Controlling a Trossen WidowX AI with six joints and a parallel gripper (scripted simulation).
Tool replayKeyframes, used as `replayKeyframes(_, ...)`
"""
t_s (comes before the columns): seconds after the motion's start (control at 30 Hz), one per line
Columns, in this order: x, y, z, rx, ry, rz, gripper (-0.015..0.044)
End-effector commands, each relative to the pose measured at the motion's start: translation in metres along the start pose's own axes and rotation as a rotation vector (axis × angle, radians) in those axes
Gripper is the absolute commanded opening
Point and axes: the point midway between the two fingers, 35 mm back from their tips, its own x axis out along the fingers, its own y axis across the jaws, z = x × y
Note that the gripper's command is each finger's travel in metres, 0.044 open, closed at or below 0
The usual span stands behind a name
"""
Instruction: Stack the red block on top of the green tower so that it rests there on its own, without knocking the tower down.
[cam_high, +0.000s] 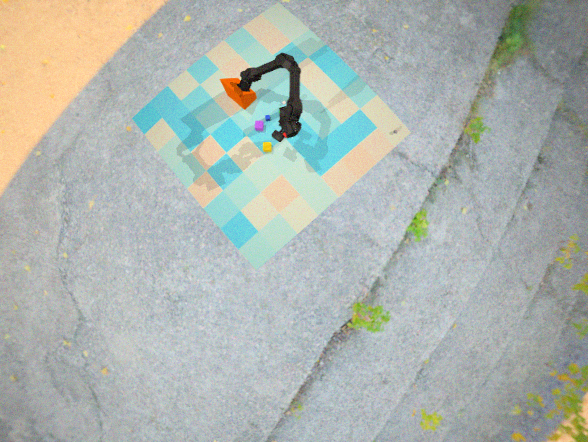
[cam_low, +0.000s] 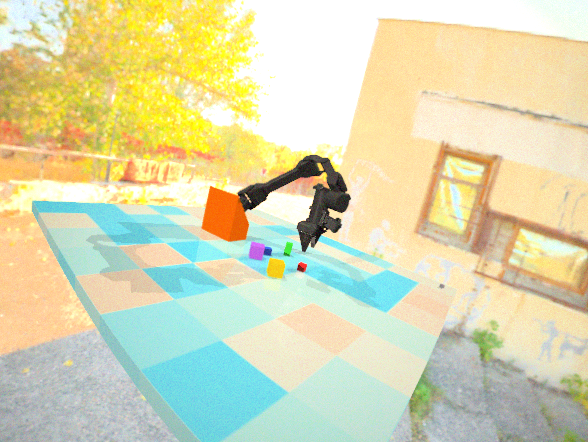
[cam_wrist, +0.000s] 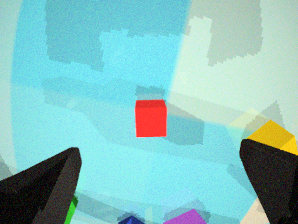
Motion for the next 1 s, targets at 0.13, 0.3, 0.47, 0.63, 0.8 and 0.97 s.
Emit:
replayKeyframes(0.13, 0.020, 0.003, -0.002, 0.013, 0.001, 0.013, 0.0440)
replayKeyframes(0.3, 0.039, 0.004, -0.004, 0.013, 0.001, 0.015, 0.0440)
replayKeyframes(0.47, 0.041, 0.005, -0.004, 0.013, 0.001, 0.015, 0.0440)
replayKeyframes(0.63, 0.048, 0.005, -0.004, 0.013, 0.001, 0.015, 0.0440)
replayKeyframes(0.8, 0.056, 0.005, -0.004, 0.013, 0.001, 0.015, 0.0440)
replayKeyframes(0.97, 0.065, 0.005, -0.004, 0.013, 0.001, 0.016, 0.0440)
